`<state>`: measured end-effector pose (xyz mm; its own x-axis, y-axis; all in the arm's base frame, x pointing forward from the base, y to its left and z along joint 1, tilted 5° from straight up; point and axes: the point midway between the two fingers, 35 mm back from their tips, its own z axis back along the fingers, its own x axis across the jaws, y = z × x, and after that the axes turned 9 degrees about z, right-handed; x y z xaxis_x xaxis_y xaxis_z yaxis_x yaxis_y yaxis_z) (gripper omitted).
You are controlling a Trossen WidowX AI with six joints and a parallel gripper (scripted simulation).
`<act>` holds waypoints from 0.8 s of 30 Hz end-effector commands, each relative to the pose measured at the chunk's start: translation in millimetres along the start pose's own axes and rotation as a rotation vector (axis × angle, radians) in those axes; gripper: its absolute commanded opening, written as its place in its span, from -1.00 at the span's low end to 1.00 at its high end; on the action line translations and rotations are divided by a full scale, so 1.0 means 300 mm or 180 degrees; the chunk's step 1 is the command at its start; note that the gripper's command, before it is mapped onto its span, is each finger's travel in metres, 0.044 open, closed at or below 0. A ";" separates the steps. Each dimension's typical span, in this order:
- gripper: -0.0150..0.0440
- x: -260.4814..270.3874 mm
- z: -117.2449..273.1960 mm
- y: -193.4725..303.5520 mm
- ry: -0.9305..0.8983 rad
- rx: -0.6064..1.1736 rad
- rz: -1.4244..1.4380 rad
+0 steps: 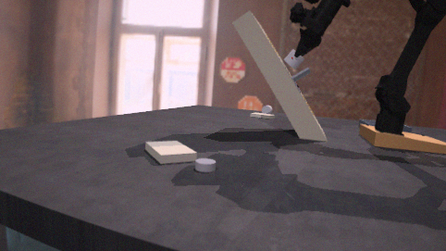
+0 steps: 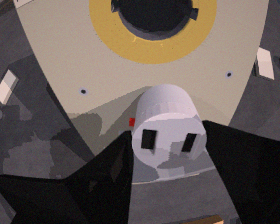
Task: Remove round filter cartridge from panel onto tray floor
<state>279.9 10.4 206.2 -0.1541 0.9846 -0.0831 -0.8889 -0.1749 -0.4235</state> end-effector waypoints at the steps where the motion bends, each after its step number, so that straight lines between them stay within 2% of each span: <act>1: -0.49 -0.003 0.071 -0.023 0.0008 -0.0057 -0.0003; 14: -0.49 -0.003 0.266 -0.016 0.0006 -0.0047 -0.0003; 24: -0.49 -0.073 0.259 -0.012 0.0009 -0.0024 0.0002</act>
<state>250.9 -0.5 277.2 -0.1502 0.9848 -0.0876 -0.8886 -0.1733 -0.4247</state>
